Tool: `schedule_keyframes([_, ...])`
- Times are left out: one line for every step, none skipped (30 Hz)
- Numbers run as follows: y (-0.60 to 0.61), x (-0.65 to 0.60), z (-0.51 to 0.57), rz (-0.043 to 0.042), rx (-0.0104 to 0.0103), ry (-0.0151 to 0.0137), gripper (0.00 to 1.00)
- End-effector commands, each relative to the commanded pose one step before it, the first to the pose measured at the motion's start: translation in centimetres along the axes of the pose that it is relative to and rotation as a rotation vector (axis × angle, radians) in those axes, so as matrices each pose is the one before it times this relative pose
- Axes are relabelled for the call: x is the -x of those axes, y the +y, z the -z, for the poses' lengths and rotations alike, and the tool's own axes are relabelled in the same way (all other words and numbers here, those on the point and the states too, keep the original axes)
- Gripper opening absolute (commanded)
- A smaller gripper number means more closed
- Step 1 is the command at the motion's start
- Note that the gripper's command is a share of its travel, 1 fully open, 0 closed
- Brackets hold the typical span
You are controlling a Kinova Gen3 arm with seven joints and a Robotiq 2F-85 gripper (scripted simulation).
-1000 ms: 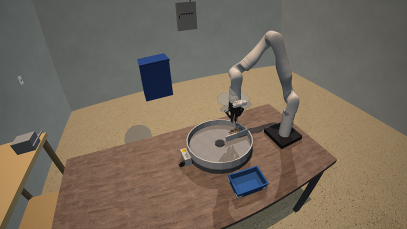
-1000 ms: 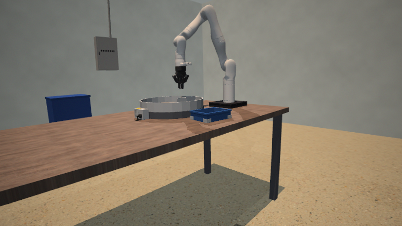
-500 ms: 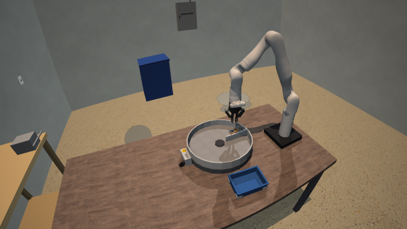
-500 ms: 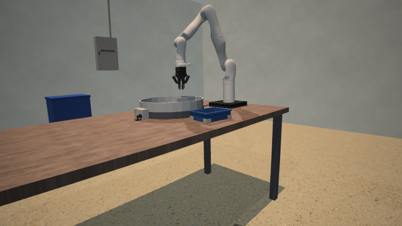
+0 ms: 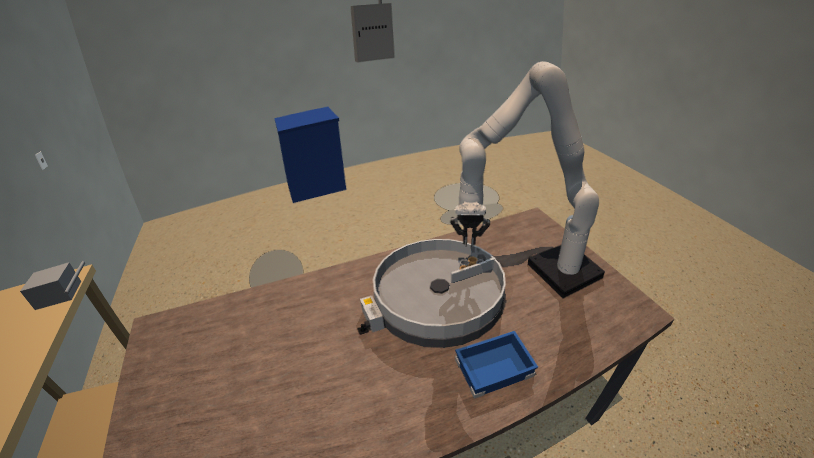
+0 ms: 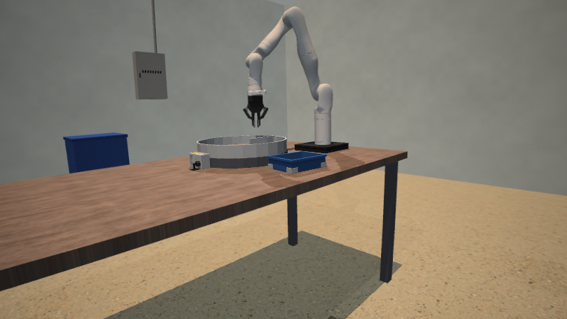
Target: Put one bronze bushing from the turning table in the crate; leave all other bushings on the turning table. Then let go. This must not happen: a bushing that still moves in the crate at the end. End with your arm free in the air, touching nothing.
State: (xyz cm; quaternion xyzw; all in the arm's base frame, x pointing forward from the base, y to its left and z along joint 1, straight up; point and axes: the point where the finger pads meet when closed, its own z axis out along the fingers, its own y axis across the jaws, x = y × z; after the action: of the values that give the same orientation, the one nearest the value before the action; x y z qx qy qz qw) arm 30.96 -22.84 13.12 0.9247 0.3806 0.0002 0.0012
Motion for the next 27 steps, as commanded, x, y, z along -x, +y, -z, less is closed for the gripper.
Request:
schedule_keyframes([0.027,-0.067,0.044,0.00159,0.00135,0.00029,0.16])
schedule_keyframes([0.0,0.0,0.0,0.0,0.0,0.0,0.16])
schedule_keyframes([0.0,0.0,0.0,0.0,0.0,0.0,0.16])
schedule_keyframes([0.0,0.0,0.0,0.0,0.0,0.0,0.16])
schedule_keyframes([0.0,0.0,0.0,0.0,0.0,0.0,0.16])
schedule_keyframes([-0.042,0.106,-0.102,-0.04849,0.00002,0.00005,0.16])
schedule_keyframes([-0.038,0.103,-0.103,-0.04833,-0.00002,0.00002,0.16])
schedule_keyframes([-0.033,0.104,-0.103,-0.04833,-0.00002,0.00002,0.16])
schedule_keyframes([-0.028,0.106,-0.103,-0.04833,-0.00002,0.00002,0.16])
schedule_keyframes([-0.023,0.107,-0.103,-0.04833,-0.00002,0.00002,0.16])
schedule_keyframes([0.0,0.0,0.0,0.0,0.0,0.0,0.16])
schedule_keyframes([0.0,0.0,0.0,0.0,0.0,0.0,0.16])
schedule_keyframes([0.0,0.0,0.0,0.0,0.0,0.0,0.16])
schedule_keyframes([0.0,0.0,0.0,0.0,0.0,0.0,0.16])
schedule_keyframes([0.0,0.0,0.0,0.0,0.0,0.0,0.16])
schedule_keyframes([0.0,0.0,0.0,0.0,0.0,0.0,0.16])
schedule_keyframes([0.0,0.0,0.0,0.0,0.0,0.0,0.16])
schedule_keyframes([0.0,0.0,0.0,0.0,0.0,0.0,0.16])
schedule_keyframes([0.0,0.0,0.0,0.0,0.0,0.0,0.16])
schedule_keyframes([0.0,0.0,0.0,0.0,0.0,0.0,0.16])
schedule_keyframes([0.0,0.0,0.0,0.0,0.0,0.0,0.16])
schedule_keyframes([0.0,0.0,0.0,0.0,0.0,0.0,0.16])
schedule_keyframes([-0.015,0.113,-0.101,-0.0485,0.00002,0.00007,0.16])
schedule_keyframes([-0.013,0.109,-0.103,-0.04833,-0.00002,0.00002,0.16])
schedule_keyframes([-0.007,0.109,-0.103,-0.04833,-0.00002,0.00002,0.16])
schedule_keyframes([-0.002,0.11,-0.103,-0.04833,-0.00002,0.00002,0.16])
schedule_keyframes([0.003,0.11,-0.103,-0.04833,-0.00002,0.00002,0.16])
